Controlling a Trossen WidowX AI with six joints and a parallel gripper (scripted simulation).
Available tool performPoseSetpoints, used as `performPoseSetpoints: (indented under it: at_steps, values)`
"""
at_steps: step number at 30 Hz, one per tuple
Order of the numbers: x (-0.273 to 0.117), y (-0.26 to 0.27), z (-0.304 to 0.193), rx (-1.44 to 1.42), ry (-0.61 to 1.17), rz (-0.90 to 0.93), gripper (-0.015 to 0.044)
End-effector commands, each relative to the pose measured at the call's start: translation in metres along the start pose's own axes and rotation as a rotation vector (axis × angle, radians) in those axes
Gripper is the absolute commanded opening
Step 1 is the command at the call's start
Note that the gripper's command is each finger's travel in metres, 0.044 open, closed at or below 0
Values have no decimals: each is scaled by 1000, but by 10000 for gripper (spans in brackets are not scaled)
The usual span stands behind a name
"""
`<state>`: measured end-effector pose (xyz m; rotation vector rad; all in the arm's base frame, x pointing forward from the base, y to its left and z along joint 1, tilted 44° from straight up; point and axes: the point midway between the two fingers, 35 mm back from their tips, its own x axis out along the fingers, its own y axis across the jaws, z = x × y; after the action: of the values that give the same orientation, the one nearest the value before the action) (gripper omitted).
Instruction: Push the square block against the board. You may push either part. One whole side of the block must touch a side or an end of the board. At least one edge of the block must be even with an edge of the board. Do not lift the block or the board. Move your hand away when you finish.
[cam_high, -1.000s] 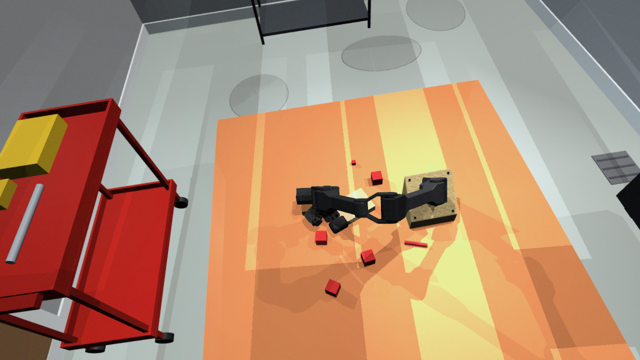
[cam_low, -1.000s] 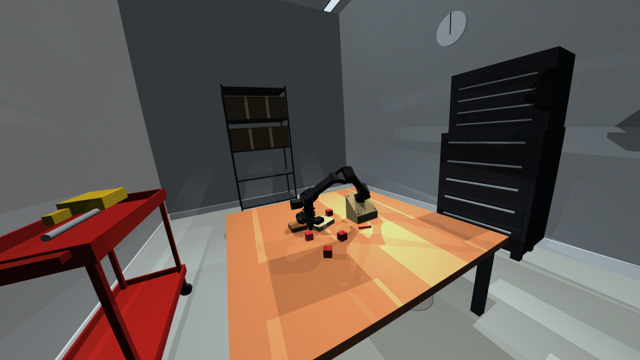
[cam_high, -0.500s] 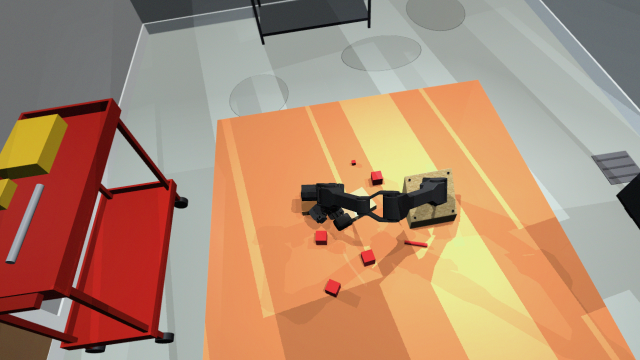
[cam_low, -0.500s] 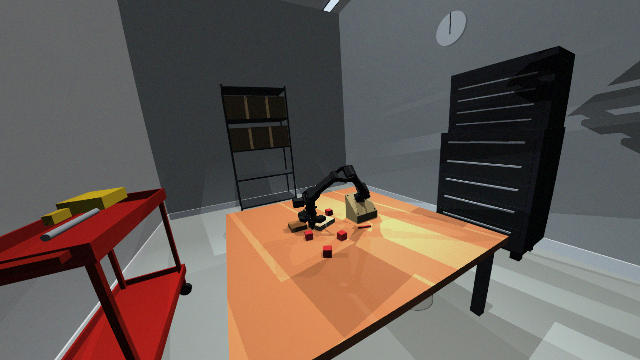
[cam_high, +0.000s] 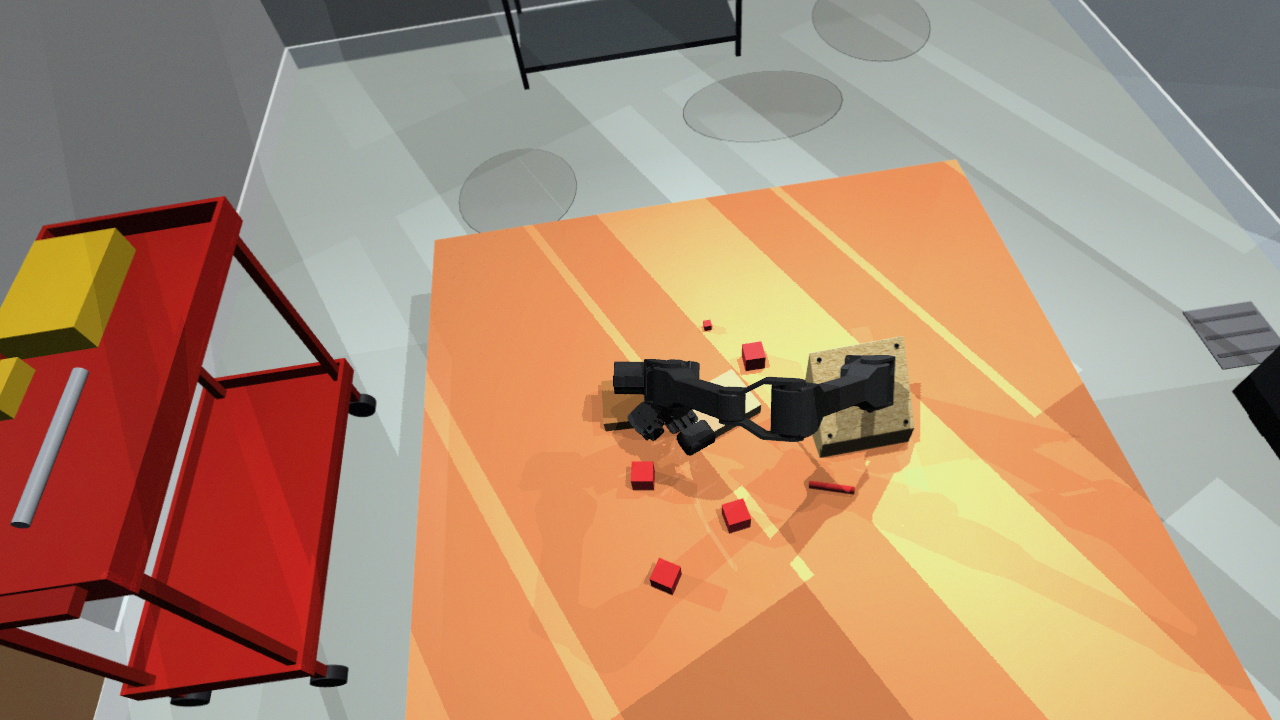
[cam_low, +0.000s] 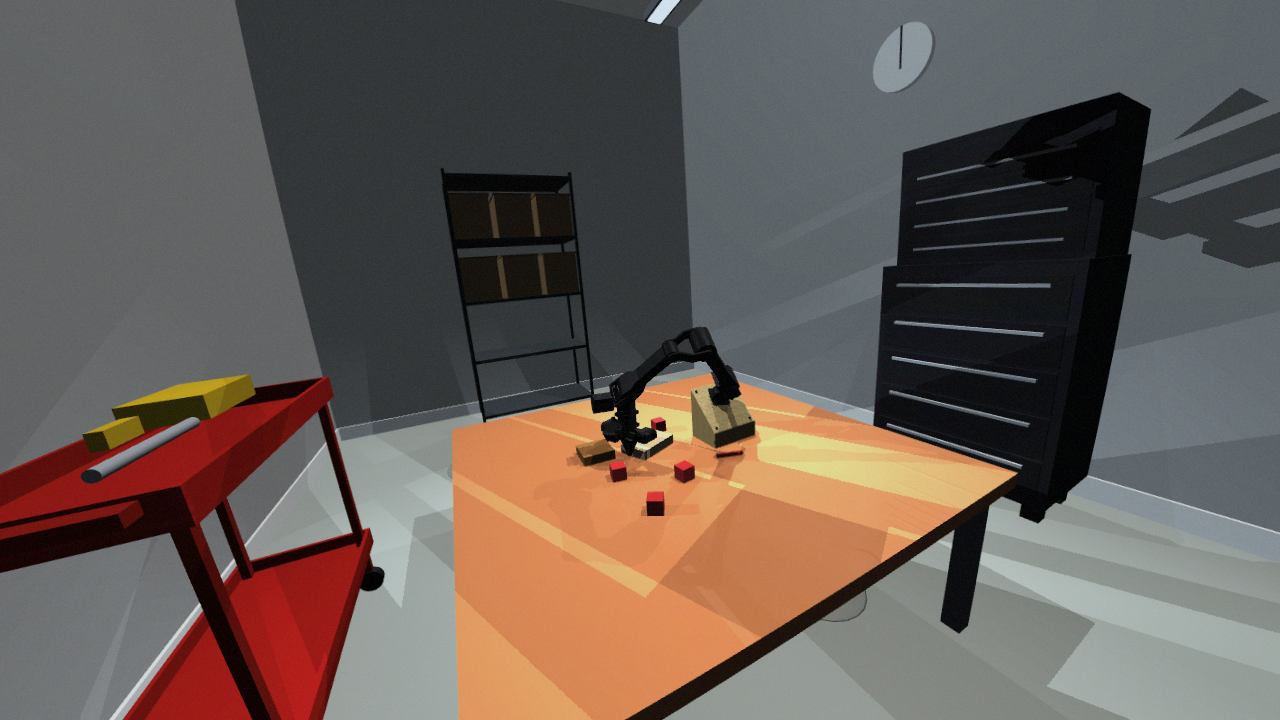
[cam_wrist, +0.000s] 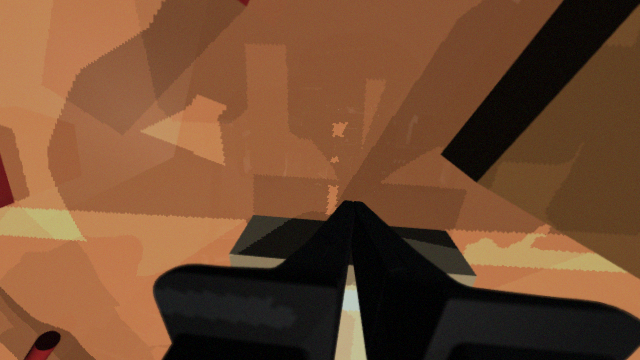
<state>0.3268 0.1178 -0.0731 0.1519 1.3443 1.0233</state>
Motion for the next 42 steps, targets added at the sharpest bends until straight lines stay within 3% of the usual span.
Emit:
performPoseSetpoints:
  at_steps: [1, 42]
  values:
    - [3, 1, -12, 6, 13, 4, 0]
    - [3, 2, -16, 6, 13, 4, 0]
